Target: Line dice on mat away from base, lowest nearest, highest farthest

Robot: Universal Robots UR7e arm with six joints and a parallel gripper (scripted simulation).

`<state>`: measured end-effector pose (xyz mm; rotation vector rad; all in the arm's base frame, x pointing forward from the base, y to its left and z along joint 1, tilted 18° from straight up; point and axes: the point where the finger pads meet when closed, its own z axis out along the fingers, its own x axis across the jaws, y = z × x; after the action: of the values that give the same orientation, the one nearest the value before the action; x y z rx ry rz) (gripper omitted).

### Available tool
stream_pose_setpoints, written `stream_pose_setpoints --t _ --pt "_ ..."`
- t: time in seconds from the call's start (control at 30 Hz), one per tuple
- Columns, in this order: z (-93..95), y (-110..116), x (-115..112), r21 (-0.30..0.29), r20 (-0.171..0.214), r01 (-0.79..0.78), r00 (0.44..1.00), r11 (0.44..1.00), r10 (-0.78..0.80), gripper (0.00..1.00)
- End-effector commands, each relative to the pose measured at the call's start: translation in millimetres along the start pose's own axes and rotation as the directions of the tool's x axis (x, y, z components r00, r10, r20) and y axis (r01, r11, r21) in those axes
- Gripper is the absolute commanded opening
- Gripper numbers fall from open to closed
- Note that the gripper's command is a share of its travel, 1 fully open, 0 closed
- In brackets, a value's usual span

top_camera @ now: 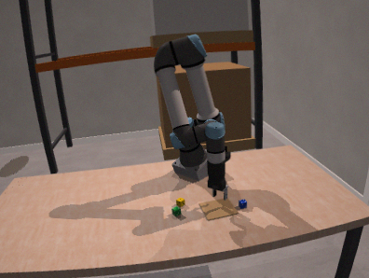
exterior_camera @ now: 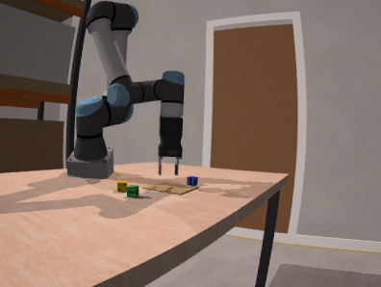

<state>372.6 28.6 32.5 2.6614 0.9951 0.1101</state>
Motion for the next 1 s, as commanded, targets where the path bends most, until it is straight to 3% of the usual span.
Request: stream_pose_setpoints --t 0.0,0.6,0.97 --pt "-0.3 -10.6 22.2 -0.001 -0.001 0.0 1.0 1.0 0.0 1.0" --pt "-0.3 -35.8 74.4 -0.001 -0.001 0.0 1.0 1.0 0.0 1.0" --pt "-0.3 -43.1 89.6 -0.001 -0.001 0.0 1.0 1.0 0.0 1.0"
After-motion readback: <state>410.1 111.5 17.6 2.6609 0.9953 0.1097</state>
